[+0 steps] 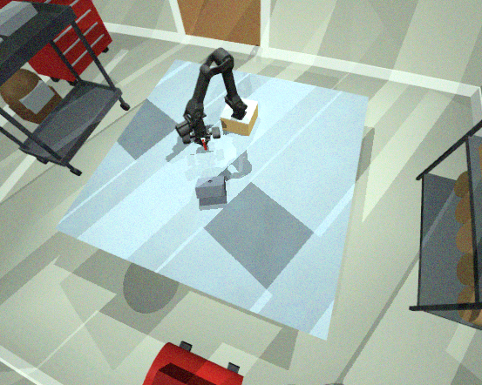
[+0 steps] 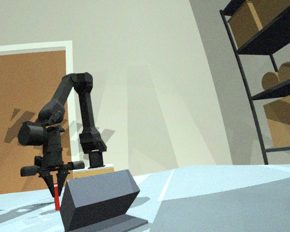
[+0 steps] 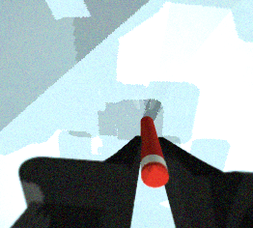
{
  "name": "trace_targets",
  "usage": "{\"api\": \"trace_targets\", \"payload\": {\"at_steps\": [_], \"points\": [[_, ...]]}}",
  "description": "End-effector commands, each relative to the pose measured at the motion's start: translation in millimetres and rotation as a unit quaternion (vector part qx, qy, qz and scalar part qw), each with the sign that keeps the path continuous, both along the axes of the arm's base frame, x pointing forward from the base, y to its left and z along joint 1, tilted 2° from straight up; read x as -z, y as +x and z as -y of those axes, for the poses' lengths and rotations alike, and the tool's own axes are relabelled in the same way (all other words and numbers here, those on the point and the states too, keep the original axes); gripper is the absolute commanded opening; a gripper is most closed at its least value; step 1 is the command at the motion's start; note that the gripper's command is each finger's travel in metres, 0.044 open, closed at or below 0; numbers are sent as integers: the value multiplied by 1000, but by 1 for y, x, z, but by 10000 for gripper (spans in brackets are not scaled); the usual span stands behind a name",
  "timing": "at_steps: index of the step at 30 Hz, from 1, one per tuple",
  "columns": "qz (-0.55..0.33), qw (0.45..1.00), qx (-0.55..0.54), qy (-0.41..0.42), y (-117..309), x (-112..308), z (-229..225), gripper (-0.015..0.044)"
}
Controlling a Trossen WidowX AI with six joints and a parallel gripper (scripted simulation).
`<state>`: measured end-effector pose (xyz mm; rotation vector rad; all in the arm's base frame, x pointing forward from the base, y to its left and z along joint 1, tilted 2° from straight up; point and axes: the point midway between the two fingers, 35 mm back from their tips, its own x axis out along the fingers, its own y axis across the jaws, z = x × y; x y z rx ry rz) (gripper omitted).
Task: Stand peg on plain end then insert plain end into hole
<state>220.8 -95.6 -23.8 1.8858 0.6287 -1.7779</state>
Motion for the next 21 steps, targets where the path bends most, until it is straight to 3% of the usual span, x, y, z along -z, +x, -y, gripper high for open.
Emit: {"api": "trace_targets", "payload": {"at_steps": [1, 8, 21], "points": [[0, 1000, 0, 0, 0, 0, 0, 6], [0, 1000, 0, 0, 1, -7, 1, 0], [-3, 1000, 3, -1, -2, -64, 1, 0]]}}
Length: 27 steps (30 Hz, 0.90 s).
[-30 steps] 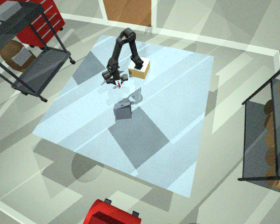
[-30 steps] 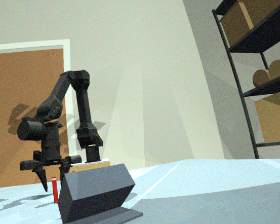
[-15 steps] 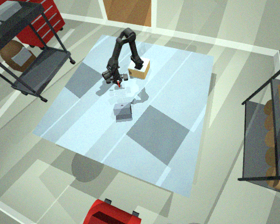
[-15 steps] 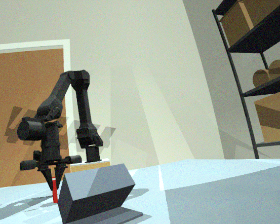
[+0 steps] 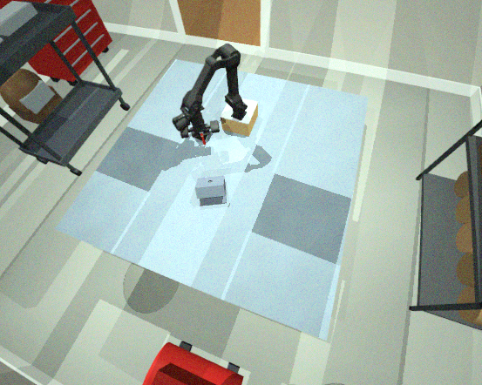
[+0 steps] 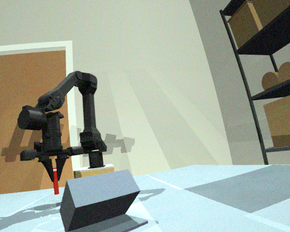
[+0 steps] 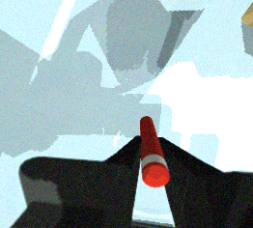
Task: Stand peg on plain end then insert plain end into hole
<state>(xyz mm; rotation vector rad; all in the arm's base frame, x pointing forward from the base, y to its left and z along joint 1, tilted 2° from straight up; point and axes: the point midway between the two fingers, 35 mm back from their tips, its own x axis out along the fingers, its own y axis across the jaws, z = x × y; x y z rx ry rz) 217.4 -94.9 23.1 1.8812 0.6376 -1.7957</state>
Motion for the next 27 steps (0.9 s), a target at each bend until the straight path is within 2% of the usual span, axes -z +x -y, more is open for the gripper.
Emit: {"api": "trace_targets", "payload": {"at_steps": [1, 10, 27], "points": [[4, 1000, 1, -4, 1, -22, 1, 0], [15, 1000, -9, -1, 2, -33, -4, 0], [135, 982, -128, 29, 46, -46, -34, 0]]}}
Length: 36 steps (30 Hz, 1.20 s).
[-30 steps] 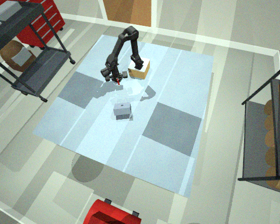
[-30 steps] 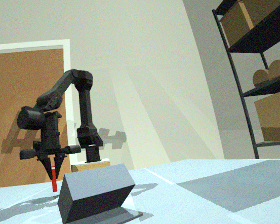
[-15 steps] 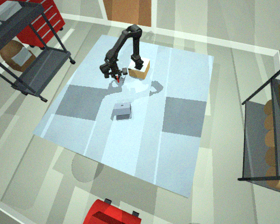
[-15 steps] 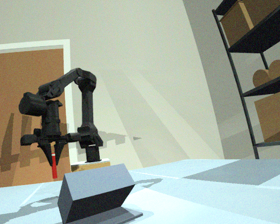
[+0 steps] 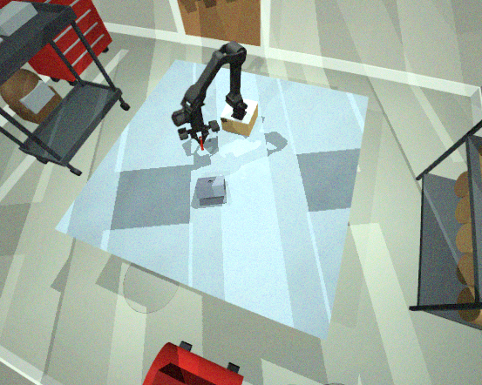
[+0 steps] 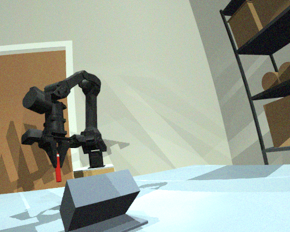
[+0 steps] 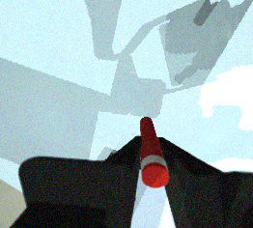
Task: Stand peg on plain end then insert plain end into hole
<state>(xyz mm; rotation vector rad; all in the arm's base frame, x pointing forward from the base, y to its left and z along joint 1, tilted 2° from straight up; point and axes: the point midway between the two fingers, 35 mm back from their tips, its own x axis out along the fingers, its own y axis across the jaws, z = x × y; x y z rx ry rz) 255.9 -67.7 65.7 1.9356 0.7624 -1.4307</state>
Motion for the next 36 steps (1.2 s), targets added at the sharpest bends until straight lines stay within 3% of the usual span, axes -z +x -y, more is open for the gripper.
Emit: {"api": "trace_targets", "payload": {"at_steps": [1, 25, 36], "points": [[31, 999, -35, 7, 9, -4, -9, 0], [207, 953, -220, 34, 56, -39, -65, 0], [211, 951, -224, 34, 65, -31, -71, 0]]}}
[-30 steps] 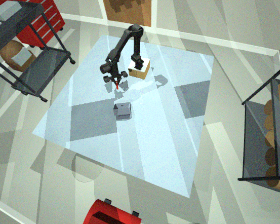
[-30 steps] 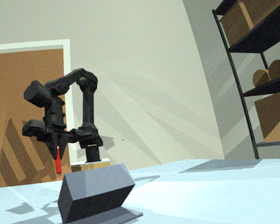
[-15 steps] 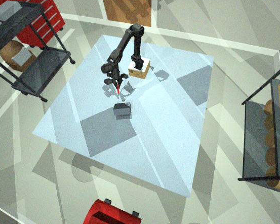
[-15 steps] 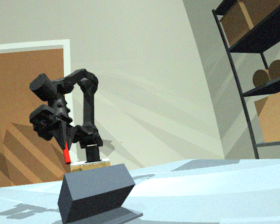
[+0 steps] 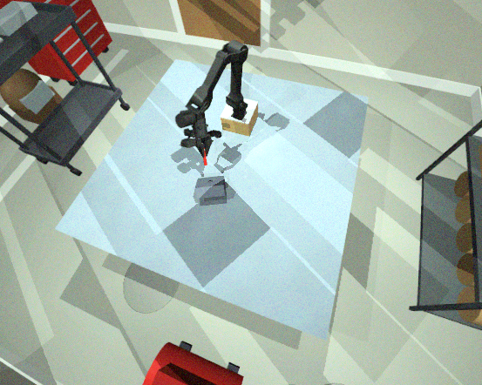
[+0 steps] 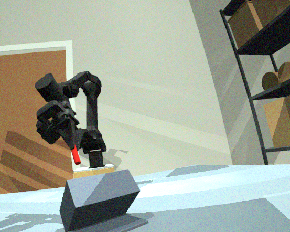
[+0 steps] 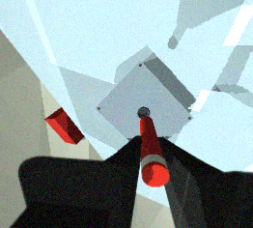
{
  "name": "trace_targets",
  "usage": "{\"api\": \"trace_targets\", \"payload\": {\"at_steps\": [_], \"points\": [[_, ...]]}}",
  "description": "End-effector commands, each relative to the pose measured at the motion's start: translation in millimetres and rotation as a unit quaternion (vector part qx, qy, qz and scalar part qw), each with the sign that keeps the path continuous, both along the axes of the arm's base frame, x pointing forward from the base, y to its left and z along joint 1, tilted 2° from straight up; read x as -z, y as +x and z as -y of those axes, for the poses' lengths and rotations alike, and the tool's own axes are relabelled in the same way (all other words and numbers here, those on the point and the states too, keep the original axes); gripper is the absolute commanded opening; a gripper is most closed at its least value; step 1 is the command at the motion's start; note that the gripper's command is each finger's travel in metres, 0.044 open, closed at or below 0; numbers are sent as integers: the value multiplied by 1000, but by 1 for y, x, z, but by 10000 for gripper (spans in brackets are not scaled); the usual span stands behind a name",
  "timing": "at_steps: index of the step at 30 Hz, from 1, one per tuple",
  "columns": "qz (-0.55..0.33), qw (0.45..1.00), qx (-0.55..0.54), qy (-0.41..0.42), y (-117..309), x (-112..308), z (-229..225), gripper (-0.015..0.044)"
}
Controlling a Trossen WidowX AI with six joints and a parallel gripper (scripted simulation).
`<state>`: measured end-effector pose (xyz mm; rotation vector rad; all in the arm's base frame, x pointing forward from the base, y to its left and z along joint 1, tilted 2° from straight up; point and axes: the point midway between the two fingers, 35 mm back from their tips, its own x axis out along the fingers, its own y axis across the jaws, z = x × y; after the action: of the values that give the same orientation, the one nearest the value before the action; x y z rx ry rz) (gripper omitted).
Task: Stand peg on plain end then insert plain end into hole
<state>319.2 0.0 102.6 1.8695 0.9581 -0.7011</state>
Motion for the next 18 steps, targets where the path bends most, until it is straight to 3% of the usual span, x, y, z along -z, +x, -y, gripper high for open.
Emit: {"api": "trace_targets", "payload": {"at_steps": [1, 18], "points": [[-1, 1000, -5, 3, 3, 7, -4, 0], [9, 1000, -14, 4, 19, 24, -18, 0]]}}
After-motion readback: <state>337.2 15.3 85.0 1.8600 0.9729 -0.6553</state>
